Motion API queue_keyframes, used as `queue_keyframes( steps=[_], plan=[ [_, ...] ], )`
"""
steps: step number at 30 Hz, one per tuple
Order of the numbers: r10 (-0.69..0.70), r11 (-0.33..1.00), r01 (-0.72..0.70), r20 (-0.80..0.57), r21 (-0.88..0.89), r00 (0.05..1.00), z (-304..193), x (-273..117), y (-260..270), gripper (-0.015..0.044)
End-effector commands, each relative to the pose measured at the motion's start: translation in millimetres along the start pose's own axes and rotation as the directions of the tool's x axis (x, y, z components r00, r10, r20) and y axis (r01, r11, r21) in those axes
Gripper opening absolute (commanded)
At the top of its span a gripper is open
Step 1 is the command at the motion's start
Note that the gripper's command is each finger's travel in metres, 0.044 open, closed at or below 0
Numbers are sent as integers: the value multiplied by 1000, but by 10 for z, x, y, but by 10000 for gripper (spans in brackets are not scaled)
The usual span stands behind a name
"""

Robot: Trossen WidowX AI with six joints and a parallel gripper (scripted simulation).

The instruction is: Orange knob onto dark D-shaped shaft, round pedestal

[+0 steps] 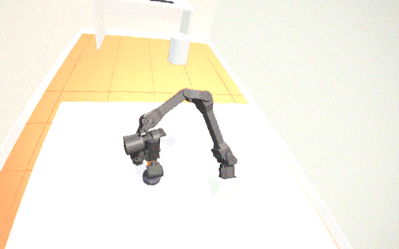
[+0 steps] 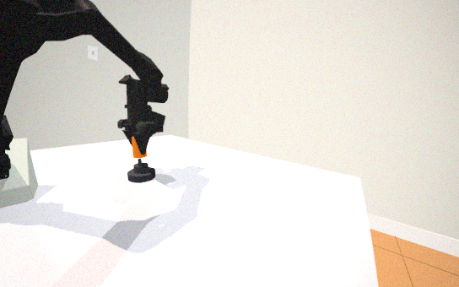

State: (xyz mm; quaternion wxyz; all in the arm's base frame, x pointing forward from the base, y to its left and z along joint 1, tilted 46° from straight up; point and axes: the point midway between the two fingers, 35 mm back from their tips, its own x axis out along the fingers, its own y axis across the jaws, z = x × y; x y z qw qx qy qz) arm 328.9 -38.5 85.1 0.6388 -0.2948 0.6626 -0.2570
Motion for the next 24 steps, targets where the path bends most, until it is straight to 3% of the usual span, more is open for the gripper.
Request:
queue_keyframes(
  steps=[1, 24],
  plan=[
    [-6, 1000, 6, 5, -5, 1000, -16, 75, -11, 0],
    [-6, 1000, 6, 5, 0, 1000, 32, 42, -35, 0]
  ],
)
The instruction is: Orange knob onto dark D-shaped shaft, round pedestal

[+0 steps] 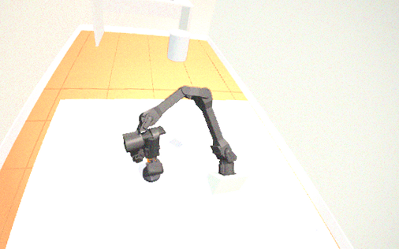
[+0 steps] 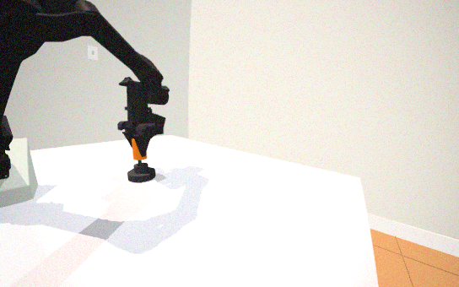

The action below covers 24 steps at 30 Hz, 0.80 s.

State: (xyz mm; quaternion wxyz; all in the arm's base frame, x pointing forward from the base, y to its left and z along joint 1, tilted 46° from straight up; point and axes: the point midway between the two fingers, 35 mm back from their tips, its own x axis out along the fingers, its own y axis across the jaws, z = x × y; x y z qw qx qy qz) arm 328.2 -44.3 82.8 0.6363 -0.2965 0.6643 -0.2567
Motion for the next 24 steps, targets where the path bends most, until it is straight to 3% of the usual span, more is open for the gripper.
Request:
queue_keyframes(
  steps=[1, 24],
  plan=[
    [-4, 1000, 4, 10, 5, 1000, 39, -12, -8, 0],
    [-4, 1000, 4, 9, 5, 1000, -13, -10, -2, 0]
  ],
)
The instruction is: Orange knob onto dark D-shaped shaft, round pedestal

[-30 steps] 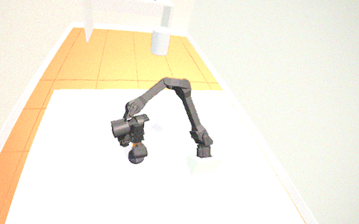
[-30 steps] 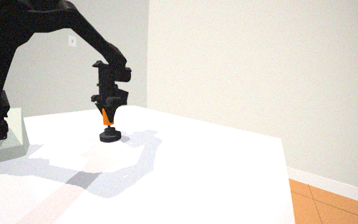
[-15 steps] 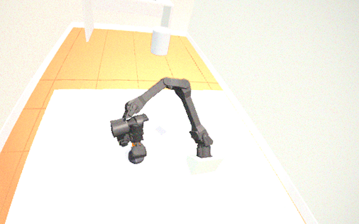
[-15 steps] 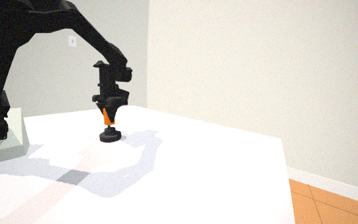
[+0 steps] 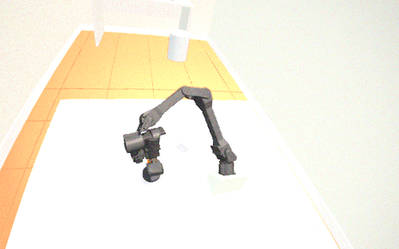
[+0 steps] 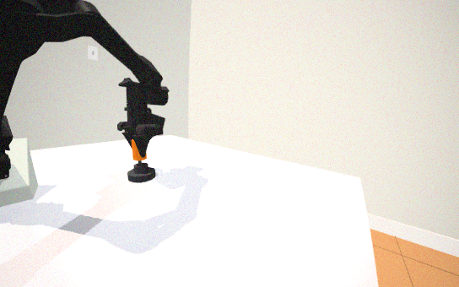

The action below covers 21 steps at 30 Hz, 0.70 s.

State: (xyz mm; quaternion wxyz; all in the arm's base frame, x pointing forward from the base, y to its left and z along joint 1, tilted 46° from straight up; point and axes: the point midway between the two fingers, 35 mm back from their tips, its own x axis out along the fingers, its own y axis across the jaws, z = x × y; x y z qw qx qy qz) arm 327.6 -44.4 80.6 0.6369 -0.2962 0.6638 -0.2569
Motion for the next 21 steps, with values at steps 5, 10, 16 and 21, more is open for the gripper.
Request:
queue_keyframes(
  steps=[5, 10, 16, 21],
  plan=[
    [-4, 1000, 4, 8, 4, 1000, 0, -33, -26, 0],
    [-4, 1000, 4, 8, 4, 1000, 12, -35, -27, 0],
    [-4, 1000, 4, 8, 4, 1000, 33, -33, -26, 0],
    [-4, 1000, 4, 8, 4, 1000, 34, -22, -18, 0]
  ],
)
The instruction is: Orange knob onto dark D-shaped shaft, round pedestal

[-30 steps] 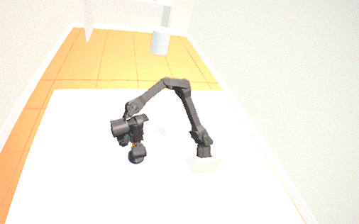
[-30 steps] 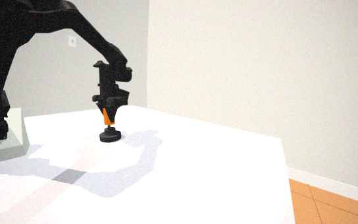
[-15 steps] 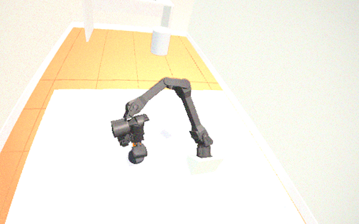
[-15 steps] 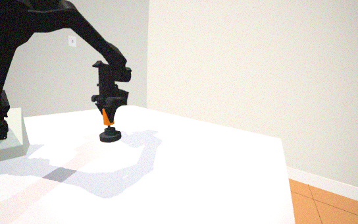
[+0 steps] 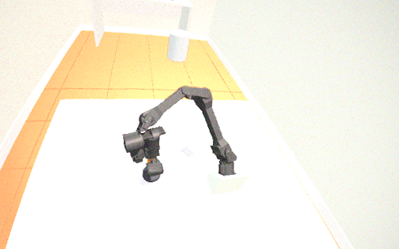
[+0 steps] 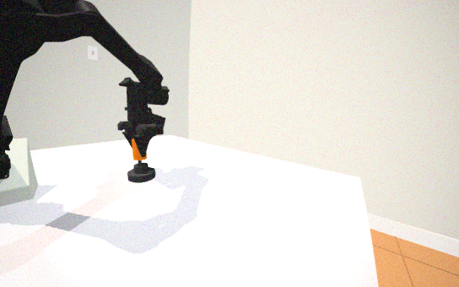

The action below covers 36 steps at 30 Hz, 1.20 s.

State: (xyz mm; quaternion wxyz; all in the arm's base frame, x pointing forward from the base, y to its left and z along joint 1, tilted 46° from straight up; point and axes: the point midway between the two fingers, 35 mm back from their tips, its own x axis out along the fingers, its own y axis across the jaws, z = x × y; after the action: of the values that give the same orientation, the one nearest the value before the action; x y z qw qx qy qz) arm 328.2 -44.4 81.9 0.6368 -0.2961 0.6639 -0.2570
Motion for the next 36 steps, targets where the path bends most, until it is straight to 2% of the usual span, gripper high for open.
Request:
queue_keyframes(
  steps=[1, 18, 25, 36],
  plan=[
    [-4, 1000, 4, 9, 4, 1000, 28, 0, -7, 0],
    [-4, 1000, 4, 9, 4, 1000, 7, -23, 1, 0],
    [-4, 981, 5, 9, -194, 1000, -17, -24, 13, 0],
    [-4, 979, 6, 9, -204, 1000, -7, -12, -4, 0]
  ],
)
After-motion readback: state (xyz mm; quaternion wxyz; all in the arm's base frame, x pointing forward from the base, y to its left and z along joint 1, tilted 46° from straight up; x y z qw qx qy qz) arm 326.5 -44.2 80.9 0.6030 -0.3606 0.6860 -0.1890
